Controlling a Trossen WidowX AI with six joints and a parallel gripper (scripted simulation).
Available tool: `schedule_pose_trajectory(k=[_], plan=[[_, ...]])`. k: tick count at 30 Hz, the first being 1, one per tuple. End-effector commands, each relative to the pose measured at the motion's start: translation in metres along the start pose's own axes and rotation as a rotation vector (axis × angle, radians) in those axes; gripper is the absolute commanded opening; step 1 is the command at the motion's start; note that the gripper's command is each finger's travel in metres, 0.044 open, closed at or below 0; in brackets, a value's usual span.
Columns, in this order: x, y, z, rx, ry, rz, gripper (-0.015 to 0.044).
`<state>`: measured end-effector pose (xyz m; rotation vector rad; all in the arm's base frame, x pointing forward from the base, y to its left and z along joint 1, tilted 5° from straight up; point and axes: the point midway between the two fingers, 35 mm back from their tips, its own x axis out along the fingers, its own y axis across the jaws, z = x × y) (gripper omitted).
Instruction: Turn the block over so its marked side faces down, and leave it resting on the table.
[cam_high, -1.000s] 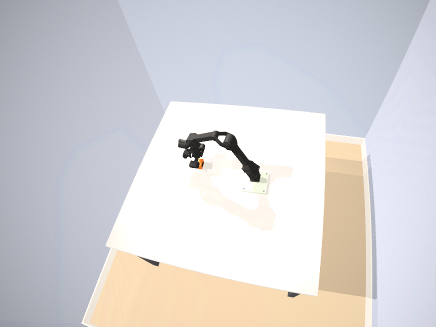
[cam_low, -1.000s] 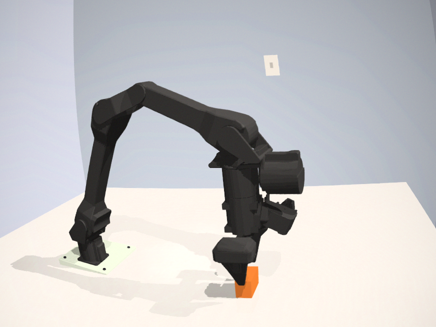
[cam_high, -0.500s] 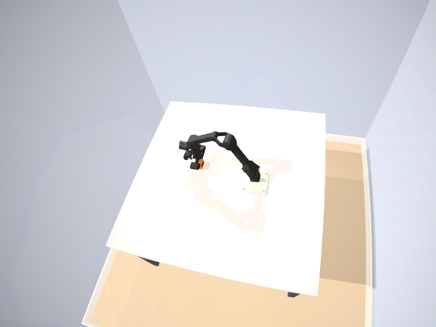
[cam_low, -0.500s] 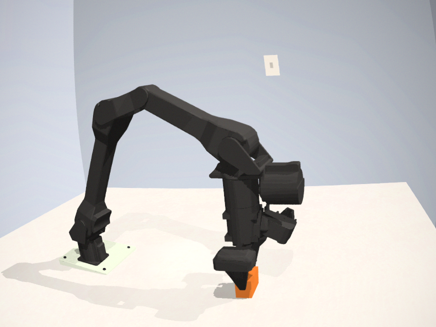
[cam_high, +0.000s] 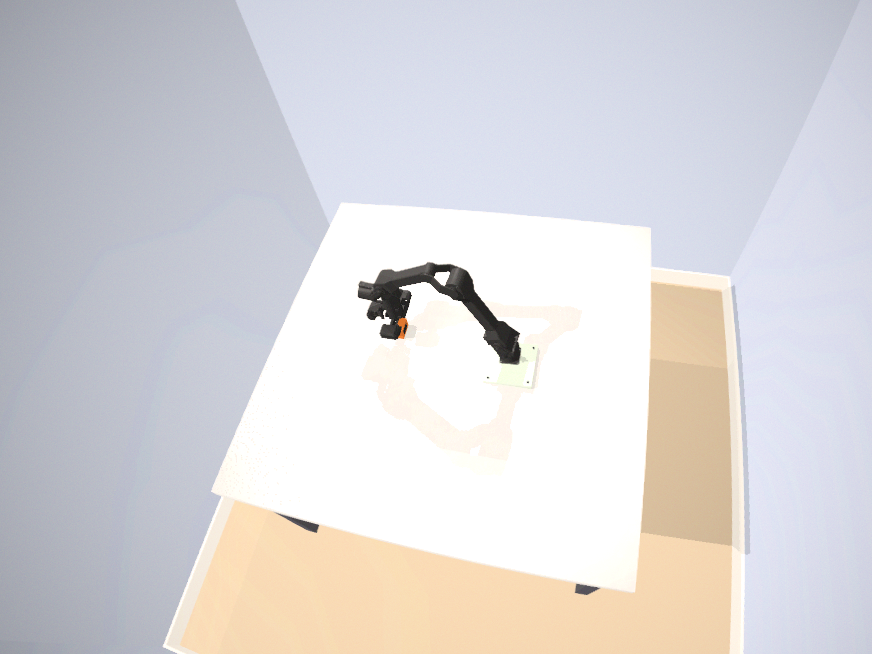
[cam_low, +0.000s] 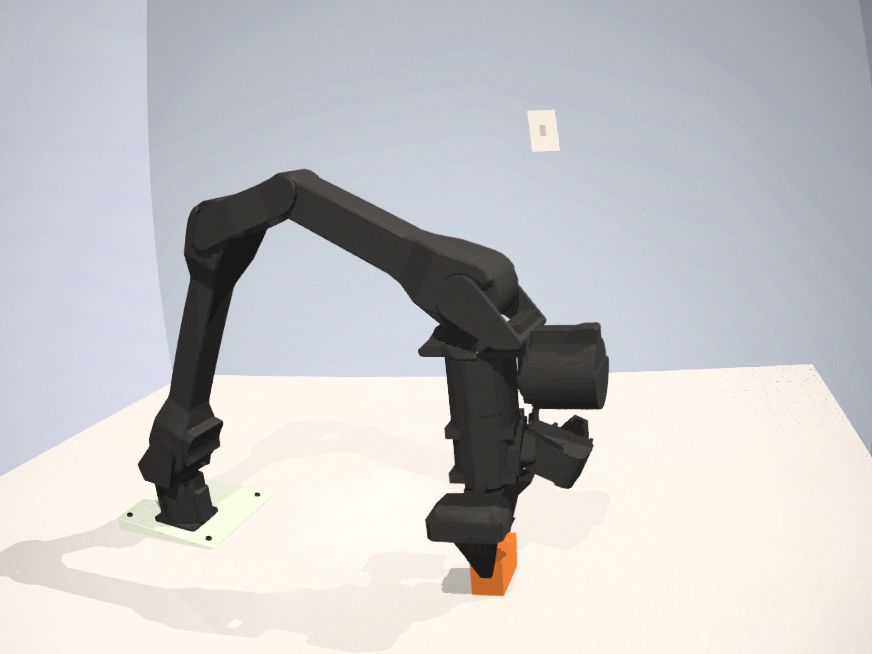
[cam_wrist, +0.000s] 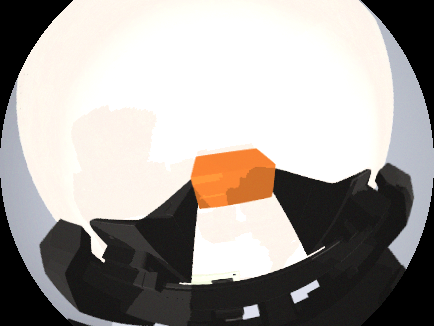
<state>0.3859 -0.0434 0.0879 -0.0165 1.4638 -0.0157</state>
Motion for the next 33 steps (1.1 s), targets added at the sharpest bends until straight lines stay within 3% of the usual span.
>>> schedule_pose_trajectory(k=[1,6,12,18,33], plan=[[0.0,-0.001,0.0,0.004,-0.001,-0.004,0.0195],[0.0,-0.001,0.0,0.004,-0.001,-0.004,0.0162],[-0.026,-0.001,0.001,0.004,-0.001,-0.004,0.0005],[-0.029,-0.001,0.001,0.004,-0.011,-0.004,0.0],[-0.021,-0.001,0.004,0.009,-0.221,-0.001,0.0]])
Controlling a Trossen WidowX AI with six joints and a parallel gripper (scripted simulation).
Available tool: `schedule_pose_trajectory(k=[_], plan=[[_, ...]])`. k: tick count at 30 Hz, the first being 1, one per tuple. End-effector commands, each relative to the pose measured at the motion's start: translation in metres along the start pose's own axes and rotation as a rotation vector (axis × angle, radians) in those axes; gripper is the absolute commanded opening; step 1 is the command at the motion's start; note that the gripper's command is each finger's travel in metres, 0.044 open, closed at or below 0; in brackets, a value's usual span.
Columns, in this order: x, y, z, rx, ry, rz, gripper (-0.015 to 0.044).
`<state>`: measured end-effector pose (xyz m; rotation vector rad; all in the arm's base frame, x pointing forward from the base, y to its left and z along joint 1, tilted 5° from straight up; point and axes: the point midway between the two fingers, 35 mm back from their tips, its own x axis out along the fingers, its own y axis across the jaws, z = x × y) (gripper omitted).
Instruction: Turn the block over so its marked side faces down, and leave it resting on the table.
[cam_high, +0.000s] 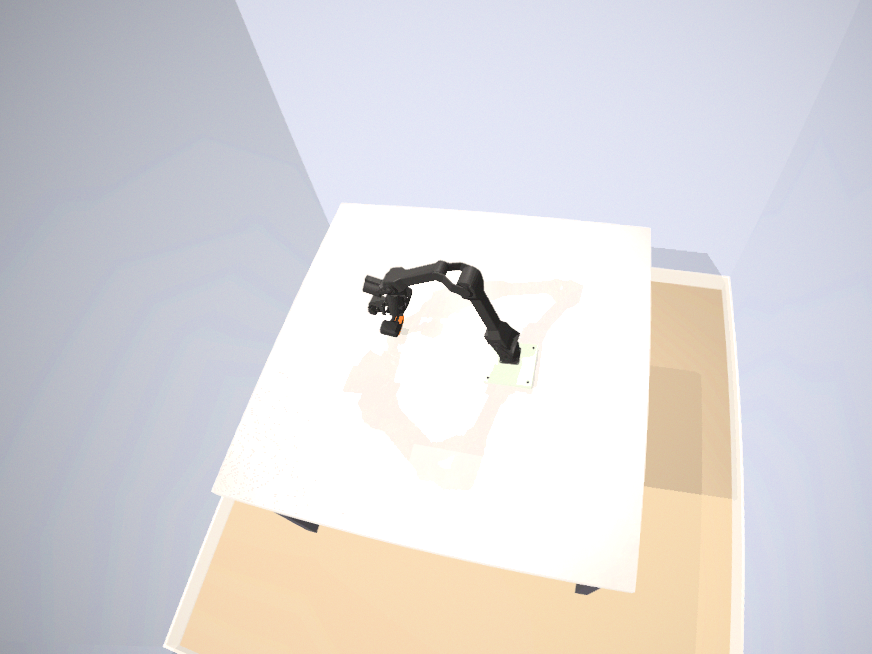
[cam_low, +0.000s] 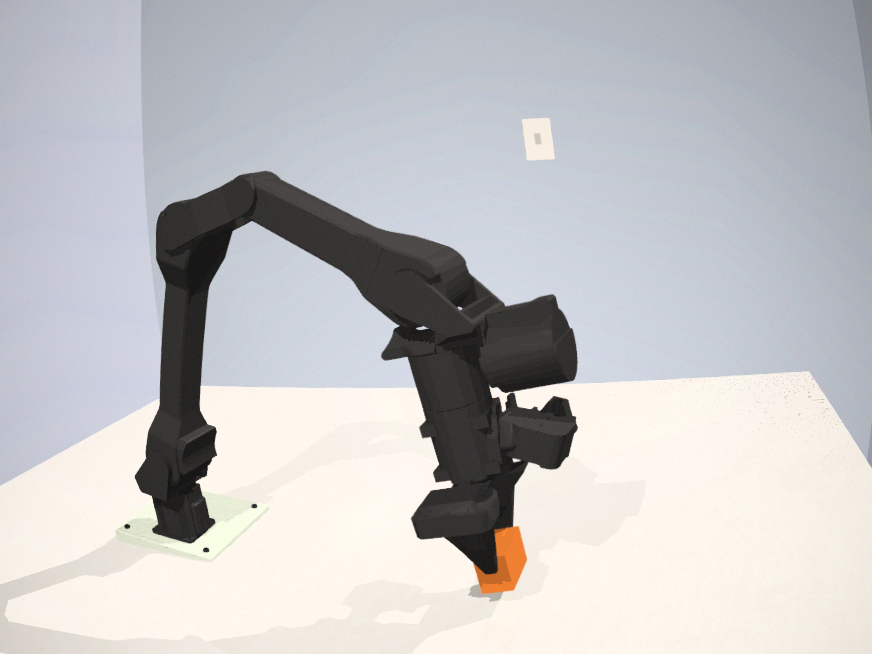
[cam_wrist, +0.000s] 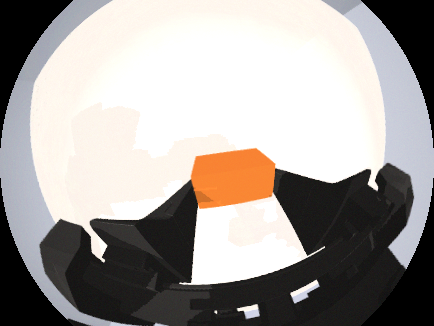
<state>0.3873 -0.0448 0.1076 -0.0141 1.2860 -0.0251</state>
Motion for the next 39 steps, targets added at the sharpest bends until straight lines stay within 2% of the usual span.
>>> schedule_pose_trajectory(k=[1,22,28,39], plan=[[-0.001,0.0,0.001,0.0,-0.058,0.005,0.0],[0.0,0.001,-0.007,-0.005,-0.356,0.003,0.0],[0.001,0.001,-0.008,-0.005,-0.379,0.003,0.0],[0.026,0.002,0.001,0.008,-0.539,0.015,0.0]])
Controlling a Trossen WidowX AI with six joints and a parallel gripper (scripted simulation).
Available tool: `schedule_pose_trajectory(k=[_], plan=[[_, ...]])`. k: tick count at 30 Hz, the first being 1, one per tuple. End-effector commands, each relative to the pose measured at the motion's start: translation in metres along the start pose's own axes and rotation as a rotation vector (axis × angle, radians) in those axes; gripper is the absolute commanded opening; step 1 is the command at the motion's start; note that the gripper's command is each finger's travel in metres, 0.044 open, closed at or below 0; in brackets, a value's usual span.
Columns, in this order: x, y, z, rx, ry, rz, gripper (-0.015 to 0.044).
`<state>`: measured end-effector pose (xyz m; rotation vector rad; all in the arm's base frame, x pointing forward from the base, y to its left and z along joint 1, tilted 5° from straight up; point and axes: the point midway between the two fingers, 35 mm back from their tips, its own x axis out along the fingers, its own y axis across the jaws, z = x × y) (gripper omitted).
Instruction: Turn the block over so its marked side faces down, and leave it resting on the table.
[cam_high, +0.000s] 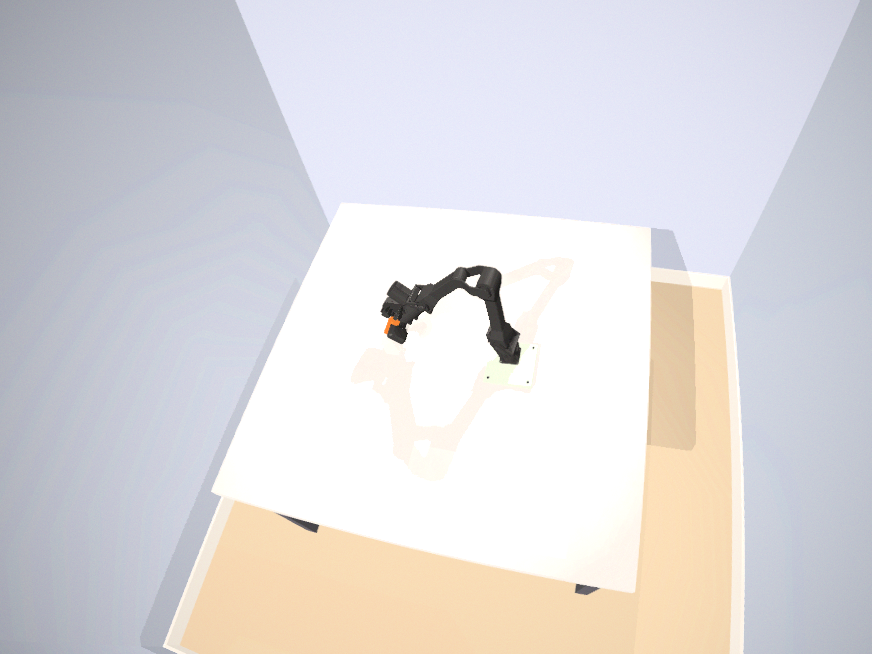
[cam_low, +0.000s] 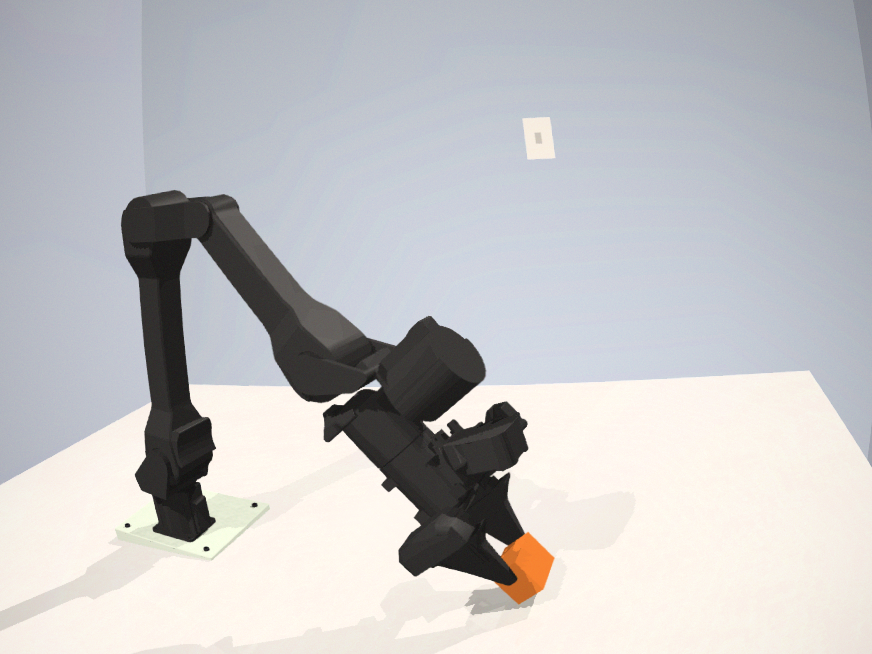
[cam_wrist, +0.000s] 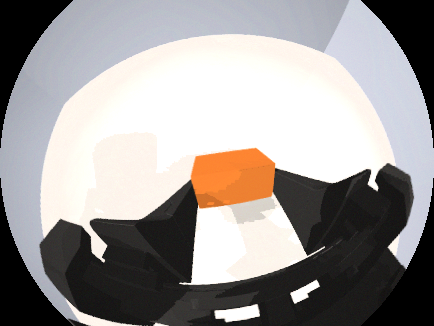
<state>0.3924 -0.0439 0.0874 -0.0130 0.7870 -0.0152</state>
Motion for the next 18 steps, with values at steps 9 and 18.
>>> schedule_pose_trajectory(k=[9,18], plan=[[0.016,-0.001,-0.007,0.006,-0.179,0.004,0.0],[0.016,-0.001,-0.014,0.0,-0.318,0.002,0.0]])
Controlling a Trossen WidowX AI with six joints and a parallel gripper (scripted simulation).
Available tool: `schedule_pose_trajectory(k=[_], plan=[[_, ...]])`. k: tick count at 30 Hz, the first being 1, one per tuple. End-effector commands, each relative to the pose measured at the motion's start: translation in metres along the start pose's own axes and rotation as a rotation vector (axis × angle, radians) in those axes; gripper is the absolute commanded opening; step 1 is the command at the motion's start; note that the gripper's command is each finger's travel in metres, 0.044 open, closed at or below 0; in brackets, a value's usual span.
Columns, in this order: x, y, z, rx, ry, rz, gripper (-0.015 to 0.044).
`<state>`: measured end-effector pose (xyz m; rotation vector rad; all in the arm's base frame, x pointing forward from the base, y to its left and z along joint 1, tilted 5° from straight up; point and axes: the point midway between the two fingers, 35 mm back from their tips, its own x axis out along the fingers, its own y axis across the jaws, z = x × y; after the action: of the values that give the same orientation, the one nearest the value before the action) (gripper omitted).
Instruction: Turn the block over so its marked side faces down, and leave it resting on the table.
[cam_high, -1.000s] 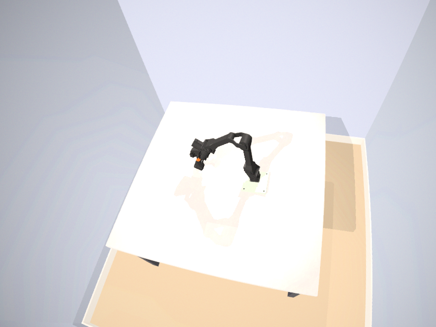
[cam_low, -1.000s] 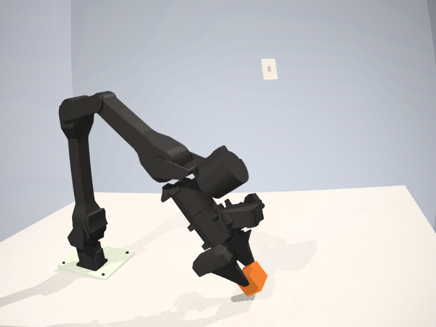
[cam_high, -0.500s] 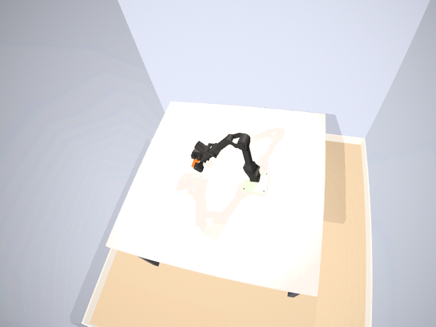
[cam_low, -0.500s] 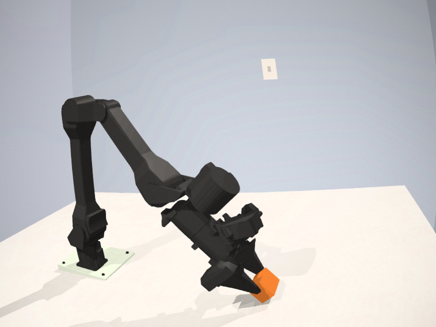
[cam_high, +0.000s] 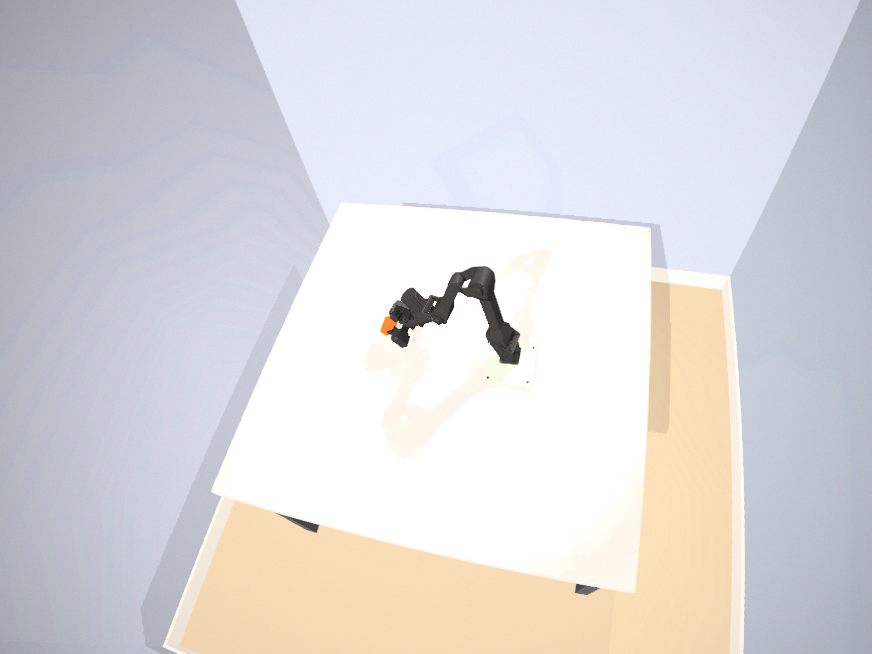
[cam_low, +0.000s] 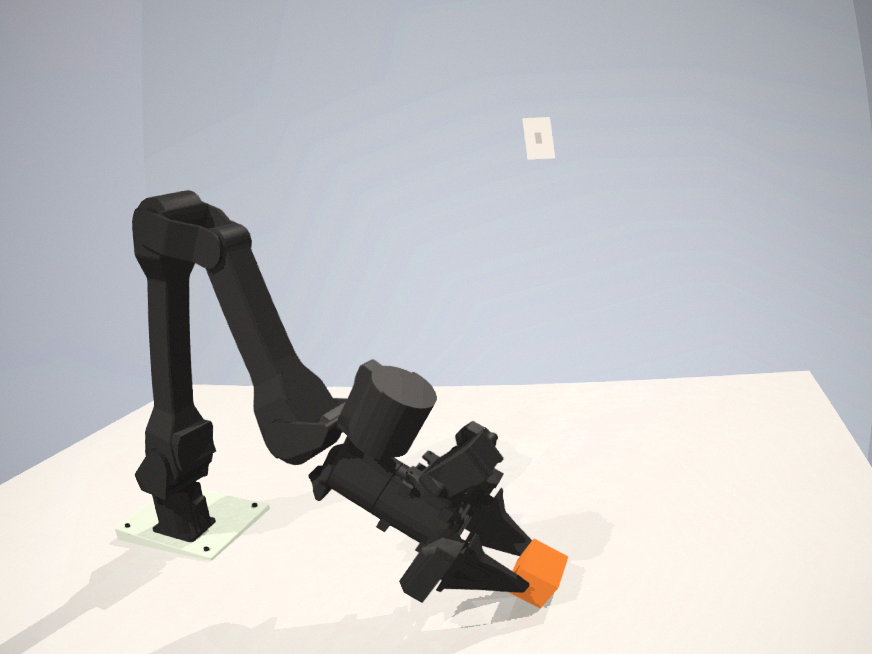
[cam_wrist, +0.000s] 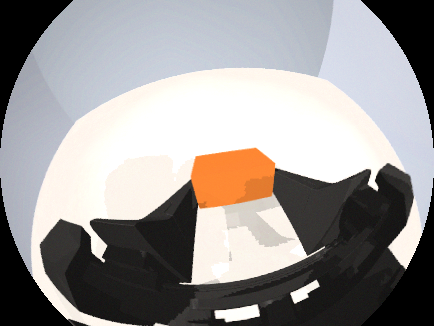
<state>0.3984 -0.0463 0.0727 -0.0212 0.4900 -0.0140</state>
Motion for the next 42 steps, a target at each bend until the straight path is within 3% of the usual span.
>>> schedule_pose_trajectory(k=[1,9,28,42], plan=[[-0.002,0.001,-0.009,0.006,-0.036,0.004,0.0],[-0.013,0.002,-0.012,-0.002,-0.148,0.003,0.0],[-0.016,0.002,-0.01,-0.003,-0.171,0.003,0.0],[-0.016,0.002,-0.01,-0.003,-0.171,0.003,0.0368]])
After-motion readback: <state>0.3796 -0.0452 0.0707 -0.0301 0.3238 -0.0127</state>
